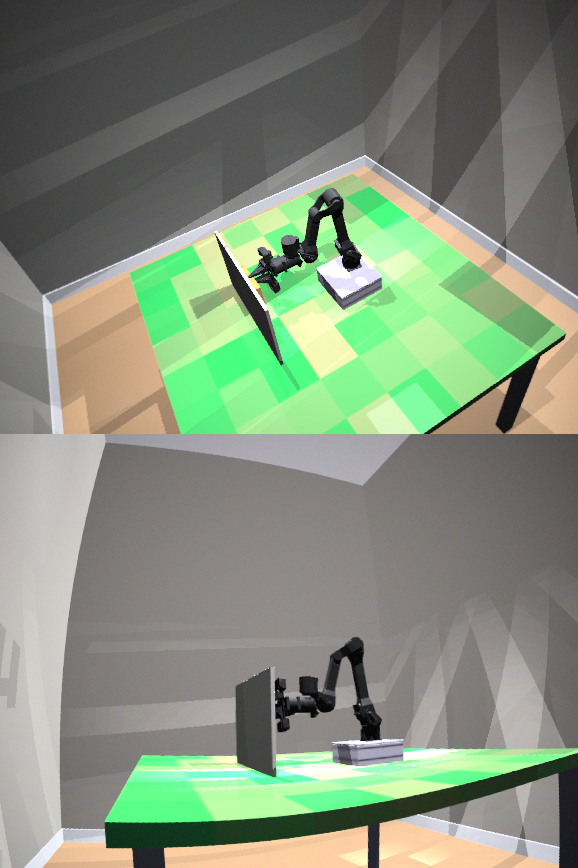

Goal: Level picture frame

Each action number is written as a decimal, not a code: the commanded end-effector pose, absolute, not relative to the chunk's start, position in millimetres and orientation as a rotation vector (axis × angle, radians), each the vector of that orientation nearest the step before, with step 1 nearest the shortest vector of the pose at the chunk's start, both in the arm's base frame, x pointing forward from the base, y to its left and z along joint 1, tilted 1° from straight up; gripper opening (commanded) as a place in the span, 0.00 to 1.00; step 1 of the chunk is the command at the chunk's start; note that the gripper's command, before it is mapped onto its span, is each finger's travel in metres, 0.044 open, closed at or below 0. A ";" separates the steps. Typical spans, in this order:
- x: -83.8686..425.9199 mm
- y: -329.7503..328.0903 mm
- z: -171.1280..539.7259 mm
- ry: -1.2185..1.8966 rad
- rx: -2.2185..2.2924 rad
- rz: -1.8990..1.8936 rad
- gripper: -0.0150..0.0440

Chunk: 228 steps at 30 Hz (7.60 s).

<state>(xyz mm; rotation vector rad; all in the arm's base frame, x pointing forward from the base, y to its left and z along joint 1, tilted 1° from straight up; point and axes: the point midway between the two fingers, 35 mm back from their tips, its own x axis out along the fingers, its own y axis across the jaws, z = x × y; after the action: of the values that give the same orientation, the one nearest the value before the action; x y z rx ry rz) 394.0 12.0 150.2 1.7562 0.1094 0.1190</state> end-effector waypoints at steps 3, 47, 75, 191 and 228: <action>394.3 11.7 150.2 0.109 1.759 0.115 0.25; 394.2 10.8 157.2 0.108 1.759 0.115 0.25; 394.2 10.2 160.5 0.108 1.759 0.116 0.25; 394.2 9.8 166.7 0.108 1.759 0.116 0.25; 393.3 16.3 166.9 0.108 1.760 0.116 0.25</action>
<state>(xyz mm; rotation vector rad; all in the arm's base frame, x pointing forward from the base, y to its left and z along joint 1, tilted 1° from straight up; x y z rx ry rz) 393.7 16.9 162.5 1.7582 0.1225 0.1059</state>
